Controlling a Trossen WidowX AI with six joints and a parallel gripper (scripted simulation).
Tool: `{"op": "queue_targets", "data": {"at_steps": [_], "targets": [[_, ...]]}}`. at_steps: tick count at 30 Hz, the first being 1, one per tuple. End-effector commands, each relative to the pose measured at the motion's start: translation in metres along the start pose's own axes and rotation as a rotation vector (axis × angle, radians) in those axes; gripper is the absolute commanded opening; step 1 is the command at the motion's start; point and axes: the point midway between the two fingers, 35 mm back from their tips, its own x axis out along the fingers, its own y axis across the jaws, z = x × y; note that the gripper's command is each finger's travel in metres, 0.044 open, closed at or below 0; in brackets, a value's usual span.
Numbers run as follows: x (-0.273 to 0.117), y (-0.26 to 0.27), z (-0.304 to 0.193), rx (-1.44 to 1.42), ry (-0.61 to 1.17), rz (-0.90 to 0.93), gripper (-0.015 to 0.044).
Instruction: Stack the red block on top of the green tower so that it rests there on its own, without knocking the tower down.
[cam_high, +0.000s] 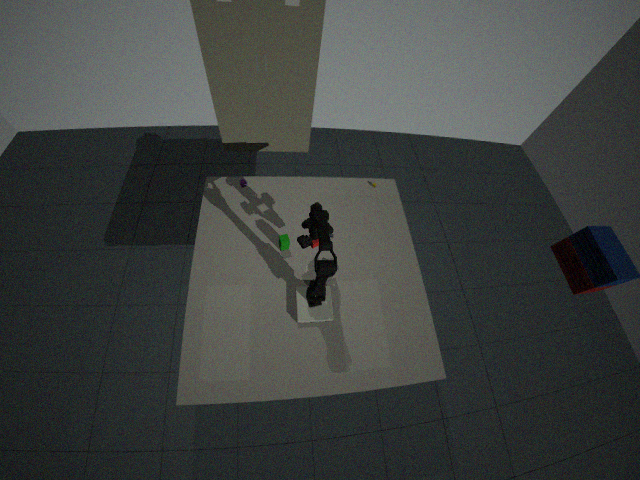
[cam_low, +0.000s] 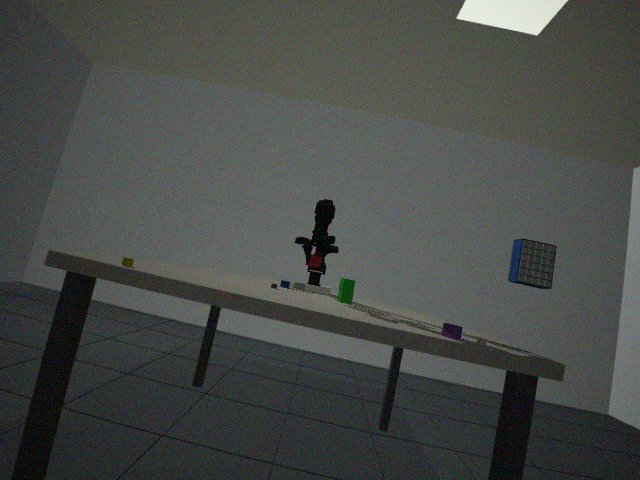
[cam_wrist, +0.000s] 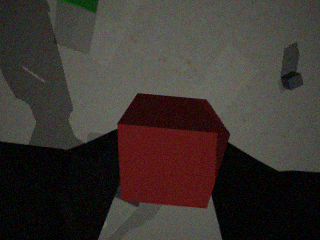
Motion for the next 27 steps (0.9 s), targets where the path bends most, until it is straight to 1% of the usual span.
{"op": "queue_targets", "data": {"at_steps": [1, 12, 27], "targets": [[-0.003, 0.001, 0.001, 0.004, -0.005, 0.002, 0.0000], [-0.006, 0.034, 0.051, 0.019, -0.013, -0.011, 0.0000], [-0.006, 0.110, 0.113, 0.005, -0.014, 0.011, 0.0000]]}}
